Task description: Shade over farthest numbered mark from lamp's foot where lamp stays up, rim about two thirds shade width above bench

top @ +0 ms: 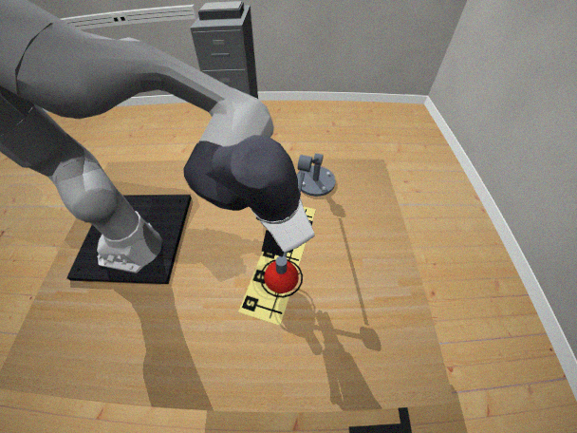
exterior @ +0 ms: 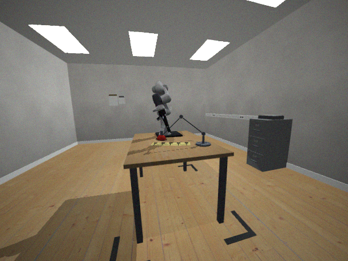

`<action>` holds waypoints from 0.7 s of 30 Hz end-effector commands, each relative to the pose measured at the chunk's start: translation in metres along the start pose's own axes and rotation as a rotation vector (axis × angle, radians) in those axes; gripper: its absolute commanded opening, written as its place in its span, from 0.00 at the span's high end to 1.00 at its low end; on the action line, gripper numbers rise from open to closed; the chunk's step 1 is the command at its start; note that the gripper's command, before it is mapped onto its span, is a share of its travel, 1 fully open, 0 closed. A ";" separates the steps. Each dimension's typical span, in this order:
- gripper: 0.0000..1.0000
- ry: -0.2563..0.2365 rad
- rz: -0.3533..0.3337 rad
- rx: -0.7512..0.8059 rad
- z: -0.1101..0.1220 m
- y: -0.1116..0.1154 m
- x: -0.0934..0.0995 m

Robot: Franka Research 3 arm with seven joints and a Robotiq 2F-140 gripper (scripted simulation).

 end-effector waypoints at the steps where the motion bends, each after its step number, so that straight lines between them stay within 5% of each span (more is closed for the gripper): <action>1: 0.90 0.009 -0.007 0.005 0.003 0.005 -0.002; 2: 0.00 0.008 -0.007 0.005 0.003 0.004 -0.002; 21: 0.00 0.000 0.000 0.000 0.000 0.000 0.000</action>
Point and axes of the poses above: the point where the finger pads meet when closed, its own x axis back along the fingers, its own z axis across the jaws, y = z × x, the point moved 4 cm from there along x, back along the fingers
